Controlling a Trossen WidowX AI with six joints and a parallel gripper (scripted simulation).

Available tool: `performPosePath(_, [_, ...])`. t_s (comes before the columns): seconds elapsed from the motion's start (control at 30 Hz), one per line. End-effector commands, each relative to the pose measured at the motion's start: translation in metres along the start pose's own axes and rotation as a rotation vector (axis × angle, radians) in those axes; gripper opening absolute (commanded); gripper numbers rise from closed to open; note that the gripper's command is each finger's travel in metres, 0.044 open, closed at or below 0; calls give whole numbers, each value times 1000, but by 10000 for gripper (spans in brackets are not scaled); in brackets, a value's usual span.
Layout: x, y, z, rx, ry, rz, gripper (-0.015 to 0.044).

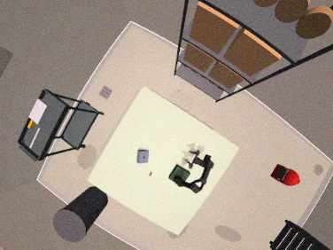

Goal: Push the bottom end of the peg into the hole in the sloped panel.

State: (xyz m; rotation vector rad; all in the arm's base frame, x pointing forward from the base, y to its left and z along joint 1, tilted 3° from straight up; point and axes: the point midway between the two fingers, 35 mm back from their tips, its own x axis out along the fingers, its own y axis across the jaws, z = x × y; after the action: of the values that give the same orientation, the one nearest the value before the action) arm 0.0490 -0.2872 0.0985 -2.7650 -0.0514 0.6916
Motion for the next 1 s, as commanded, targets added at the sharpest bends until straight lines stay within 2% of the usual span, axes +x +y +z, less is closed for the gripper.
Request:
performPosePath(0.0, [0,0,0,0,-1,-1,426])
performPosePath(0.03, [1,0,0,-2,-3,-3,440])
performPosePath(0.97, [77,-34,-22,-168,-243,-244,440])
